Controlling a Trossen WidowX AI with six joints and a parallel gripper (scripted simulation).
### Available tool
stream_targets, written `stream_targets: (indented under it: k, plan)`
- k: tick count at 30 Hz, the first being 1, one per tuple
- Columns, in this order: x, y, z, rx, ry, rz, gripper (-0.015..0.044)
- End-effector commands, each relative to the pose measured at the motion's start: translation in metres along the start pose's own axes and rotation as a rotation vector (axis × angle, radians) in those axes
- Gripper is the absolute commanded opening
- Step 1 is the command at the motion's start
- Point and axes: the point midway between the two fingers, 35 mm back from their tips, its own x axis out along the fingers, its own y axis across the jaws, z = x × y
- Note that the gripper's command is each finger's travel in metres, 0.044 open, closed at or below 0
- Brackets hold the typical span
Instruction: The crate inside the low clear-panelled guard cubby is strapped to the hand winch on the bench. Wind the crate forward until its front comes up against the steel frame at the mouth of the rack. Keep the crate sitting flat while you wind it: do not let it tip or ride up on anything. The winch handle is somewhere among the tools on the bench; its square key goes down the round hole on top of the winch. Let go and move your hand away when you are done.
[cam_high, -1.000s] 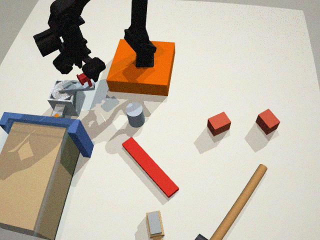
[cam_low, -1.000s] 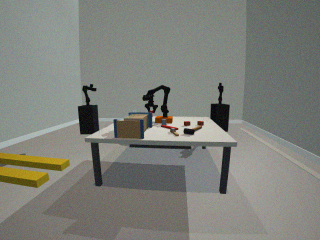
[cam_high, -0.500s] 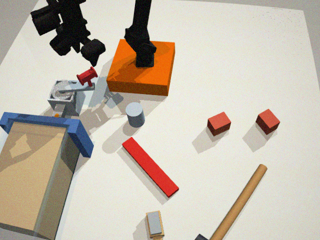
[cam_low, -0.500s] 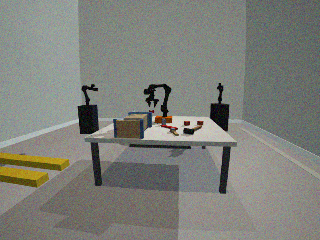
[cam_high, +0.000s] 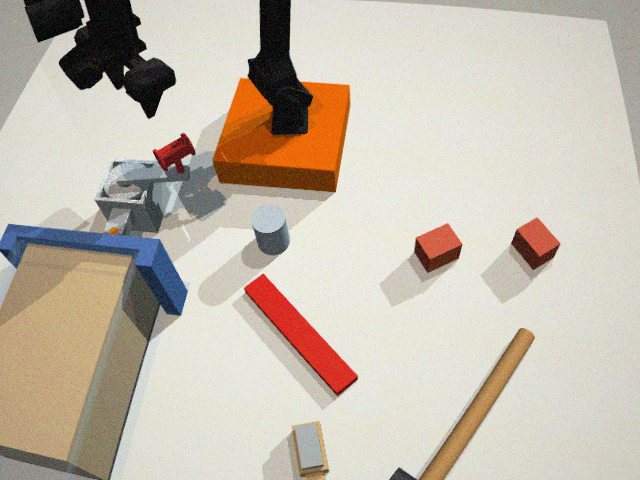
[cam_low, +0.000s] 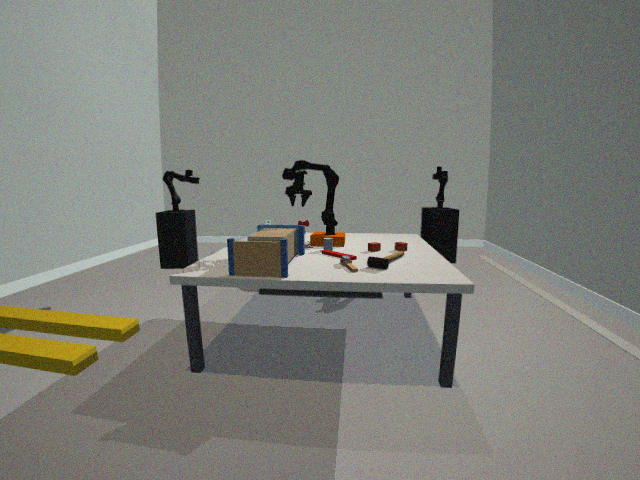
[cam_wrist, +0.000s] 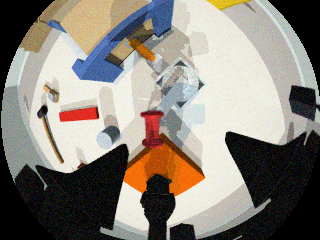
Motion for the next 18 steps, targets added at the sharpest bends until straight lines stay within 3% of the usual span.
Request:
stream_targets:
  k: [1, 5, 18]
  plan:
    - [0.007, -0.020, 0.041, -0.001, 0.033, -0.008, 0.0440]
    - [0.020, -0.038, 0.075, -0.002, 0.055, -0.012, 0.0440]
    - [0.021, -0.039, 0.076, -0.002, 0.056, -0.012, 0.0440]
